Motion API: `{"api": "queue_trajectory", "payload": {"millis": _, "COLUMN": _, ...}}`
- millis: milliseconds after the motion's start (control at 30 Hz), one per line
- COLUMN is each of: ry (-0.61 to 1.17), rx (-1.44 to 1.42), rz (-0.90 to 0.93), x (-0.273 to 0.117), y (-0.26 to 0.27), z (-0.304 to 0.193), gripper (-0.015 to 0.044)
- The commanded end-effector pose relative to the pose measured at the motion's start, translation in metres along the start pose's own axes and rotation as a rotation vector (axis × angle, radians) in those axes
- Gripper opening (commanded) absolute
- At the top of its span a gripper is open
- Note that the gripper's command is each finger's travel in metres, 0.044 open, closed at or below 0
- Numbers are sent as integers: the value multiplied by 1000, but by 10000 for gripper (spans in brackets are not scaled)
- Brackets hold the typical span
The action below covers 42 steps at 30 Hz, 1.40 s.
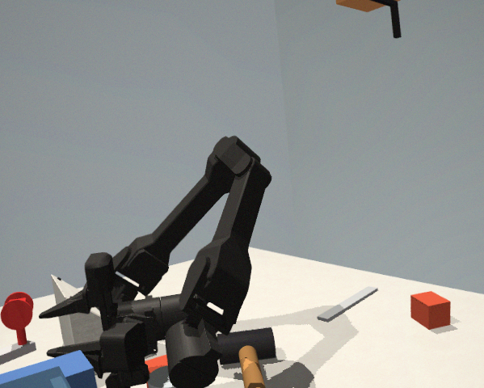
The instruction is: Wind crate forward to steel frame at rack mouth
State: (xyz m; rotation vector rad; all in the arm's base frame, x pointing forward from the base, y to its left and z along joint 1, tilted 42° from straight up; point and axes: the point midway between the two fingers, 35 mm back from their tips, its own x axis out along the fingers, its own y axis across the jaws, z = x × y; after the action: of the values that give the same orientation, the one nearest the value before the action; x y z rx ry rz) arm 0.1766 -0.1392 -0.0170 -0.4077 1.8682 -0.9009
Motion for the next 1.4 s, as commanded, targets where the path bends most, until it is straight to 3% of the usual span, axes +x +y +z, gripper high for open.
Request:
{"api": "queue_trajectory", "payload": {"millis": 0, "ry": 0, "rx": 11, "rz": 5, "x": -5, "y": -1, "z": 0, "gripper": 240}}
{"api": "queue_trajectory", "payload": {"millis": 133, "ry": -3, "rx": 9, "rz": 9, "x": -5, "y": -16, "z": 3, "gripper": 240}}
{"api": "queue_trajectory", "payload": {"millis": 367, "ry": 1, "rx": 3, "rz": -3, "x": -2, "y": -99, "z": -1, "gripper": 240}}
{"api": "queue_trajectory", "payload": {"millis": 1300, "ry": 4, "rx": 2, "rz": 2, "x": -1, "y": -98, "z": -1, "gripper": 240}}
{"api": "queue_trajectory", "payload": {"millis": 1367, "ry": 38, "rx": 4, "rz": 53, "x": 4, "y": -97, "z": -1, "gripper": 292}}
